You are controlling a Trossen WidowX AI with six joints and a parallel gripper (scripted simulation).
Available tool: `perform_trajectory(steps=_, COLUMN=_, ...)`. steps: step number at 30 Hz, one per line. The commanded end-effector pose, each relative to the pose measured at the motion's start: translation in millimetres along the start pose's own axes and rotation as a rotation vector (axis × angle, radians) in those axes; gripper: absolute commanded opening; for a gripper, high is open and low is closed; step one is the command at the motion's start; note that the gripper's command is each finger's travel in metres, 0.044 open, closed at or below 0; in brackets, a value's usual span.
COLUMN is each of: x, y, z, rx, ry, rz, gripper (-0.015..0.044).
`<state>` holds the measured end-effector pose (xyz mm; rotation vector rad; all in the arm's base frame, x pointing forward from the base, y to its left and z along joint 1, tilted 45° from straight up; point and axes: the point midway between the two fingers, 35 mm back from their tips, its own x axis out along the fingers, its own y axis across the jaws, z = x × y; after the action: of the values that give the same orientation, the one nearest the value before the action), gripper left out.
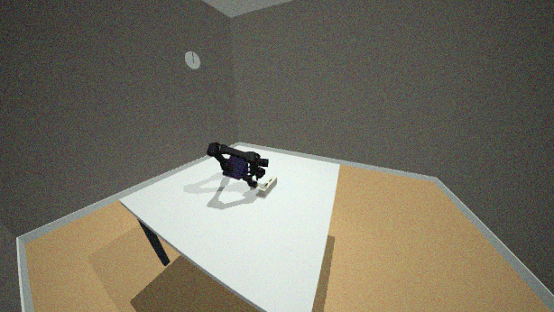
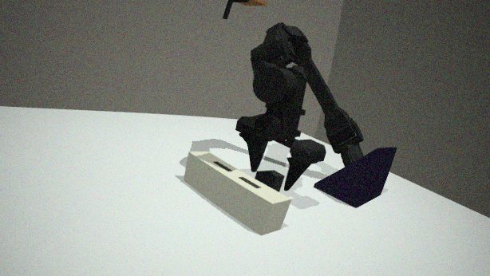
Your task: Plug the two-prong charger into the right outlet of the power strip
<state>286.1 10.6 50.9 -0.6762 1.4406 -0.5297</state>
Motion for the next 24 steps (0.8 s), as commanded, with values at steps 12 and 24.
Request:
perform_trajectory(steps=12, x=14, y=-1, z=0, rx=0.0, ry=0.001, rz=-0.002, gripper=0.0361)
perform_trajectory(steps=24, x=14, y=-1, z=0, rx=0.0, ry=0.001, rz=-0.002, gripper=0.0125)
